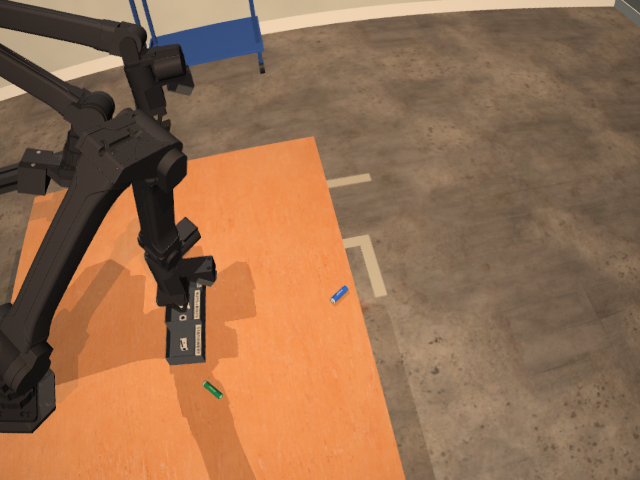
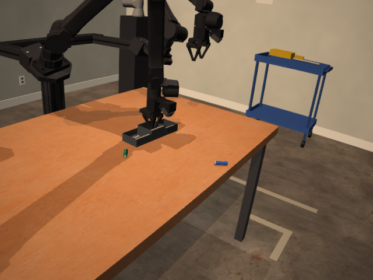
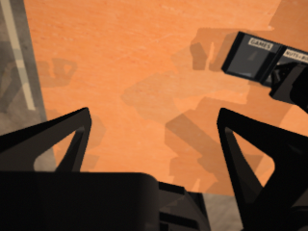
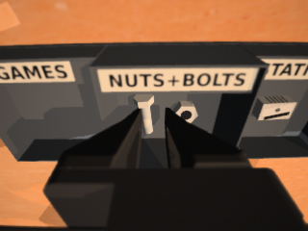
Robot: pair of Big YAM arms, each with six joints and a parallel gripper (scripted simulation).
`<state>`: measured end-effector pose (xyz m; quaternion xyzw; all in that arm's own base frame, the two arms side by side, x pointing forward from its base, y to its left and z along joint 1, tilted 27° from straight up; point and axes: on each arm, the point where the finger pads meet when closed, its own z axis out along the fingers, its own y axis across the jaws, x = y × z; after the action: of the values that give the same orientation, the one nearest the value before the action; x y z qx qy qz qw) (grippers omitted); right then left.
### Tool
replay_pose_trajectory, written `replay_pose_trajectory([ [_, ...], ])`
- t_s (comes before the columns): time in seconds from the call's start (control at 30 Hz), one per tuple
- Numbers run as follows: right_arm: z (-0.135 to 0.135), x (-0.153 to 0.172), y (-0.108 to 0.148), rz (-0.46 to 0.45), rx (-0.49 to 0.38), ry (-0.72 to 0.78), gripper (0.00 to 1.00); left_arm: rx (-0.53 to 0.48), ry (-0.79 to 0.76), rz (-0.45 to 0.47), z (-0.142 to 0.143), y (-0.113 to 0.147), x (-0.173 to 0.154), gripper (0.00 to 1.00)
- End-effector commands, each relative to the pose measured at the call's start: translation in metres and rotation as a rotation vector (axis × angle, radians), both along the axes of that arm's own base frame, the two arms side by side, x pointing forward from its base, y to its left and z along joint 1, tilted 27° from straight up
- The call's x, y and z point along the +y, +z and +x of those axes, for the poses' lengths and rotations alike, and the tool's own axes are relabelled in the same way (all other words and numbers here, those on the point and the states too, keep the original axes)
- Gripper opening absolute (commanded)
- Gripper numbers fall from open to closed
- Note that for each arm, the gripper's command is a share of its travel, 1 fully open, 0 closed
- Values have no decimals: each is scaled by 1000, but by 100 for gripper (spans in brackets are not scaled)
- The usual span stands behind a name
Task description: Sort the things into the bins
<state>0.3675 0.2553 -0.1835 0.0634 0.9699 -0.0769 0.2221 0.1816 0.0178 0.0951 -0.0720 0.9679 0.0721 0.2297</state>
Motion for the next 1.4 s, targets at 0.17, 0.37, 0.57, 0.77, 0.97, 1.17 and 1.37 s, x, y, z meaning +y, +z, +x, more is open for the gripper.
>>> replay_pose_trajectory([
  [0.17,3,5,4,6,-5,10,20,14,1,2,-5,-5,2,100],
  [0.37,2,6,4,6,-5,10,20,14,1,2,-5,-5,2,100],
  [0.57,2,6,4,6,-5,10,20,14,1,2,-5,-5,2,100],
  [0.77,2,6,4,6,-5,10,20,14,1,2,-5,-5,2,100],
  [0.97,2,6,4,6,-5,10,20,14,1,2,-5,-5,2,100],
  [1.17,-3,6,17,9,-6,2,20,14,1,2,-5,-5,2,100],
  [1.37,-9,12,22,9,-7,16,20,14,1,2,-5,-5,2,100],
])
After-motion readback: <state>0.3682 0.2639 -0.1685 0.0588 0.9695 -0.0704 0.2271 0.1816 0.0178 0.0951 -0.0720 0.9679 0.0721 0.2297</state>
